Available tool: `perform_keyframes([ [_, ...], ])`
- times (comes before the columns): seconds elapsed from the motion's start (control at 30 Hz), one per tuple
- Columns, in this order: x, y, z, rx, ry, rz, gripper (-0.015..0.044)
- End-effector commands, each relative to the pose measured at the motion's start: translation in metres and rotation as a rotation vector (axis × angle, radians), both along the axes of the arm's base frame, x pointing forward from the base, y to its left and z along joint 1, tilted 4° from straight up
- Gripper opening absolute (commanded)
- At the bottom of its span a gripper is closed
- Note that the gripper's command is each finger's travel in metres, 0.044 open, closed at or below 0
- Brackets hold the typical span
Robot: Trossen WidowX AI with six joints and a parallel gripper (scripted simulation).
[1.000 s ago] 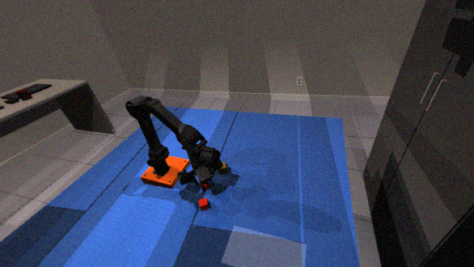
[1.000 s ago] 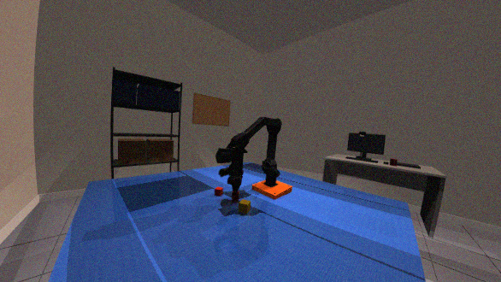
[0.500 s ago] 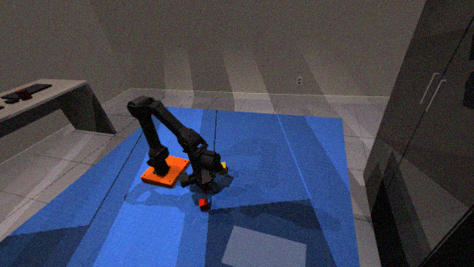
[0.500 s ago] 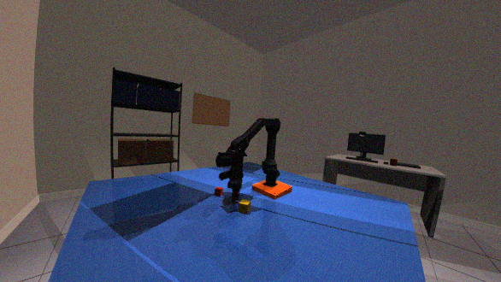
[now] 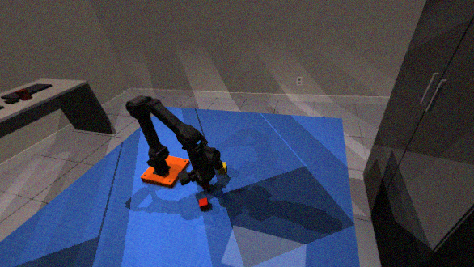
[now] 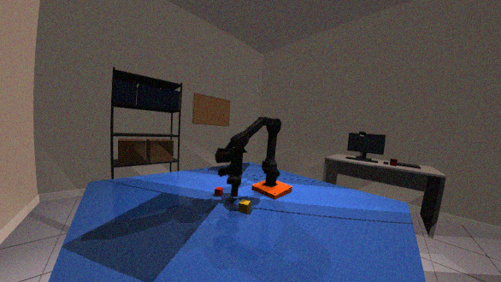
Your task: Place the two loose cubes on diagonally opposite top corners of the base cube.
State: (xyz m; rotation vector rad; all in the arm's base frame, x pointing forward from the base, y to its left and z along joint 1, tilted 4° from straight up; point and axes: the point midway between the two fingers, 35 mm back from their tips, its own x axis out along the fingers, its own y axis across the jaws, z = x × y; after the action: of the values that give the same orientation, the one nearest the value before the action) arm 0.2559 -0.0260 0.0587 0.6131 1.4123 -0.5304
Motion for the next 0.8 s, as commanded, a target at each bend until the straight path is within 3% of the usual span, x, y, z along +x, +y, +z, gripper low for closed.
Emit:
perform_keyframes([
  [0.0, 0.001, -0.001, 0.012, -0.004, -0.003, 0.005, 0.0105],
  [0.77, -0.009, 0.0, 0.082, 0.006, 0.009, -0.018, 0.0105],
])
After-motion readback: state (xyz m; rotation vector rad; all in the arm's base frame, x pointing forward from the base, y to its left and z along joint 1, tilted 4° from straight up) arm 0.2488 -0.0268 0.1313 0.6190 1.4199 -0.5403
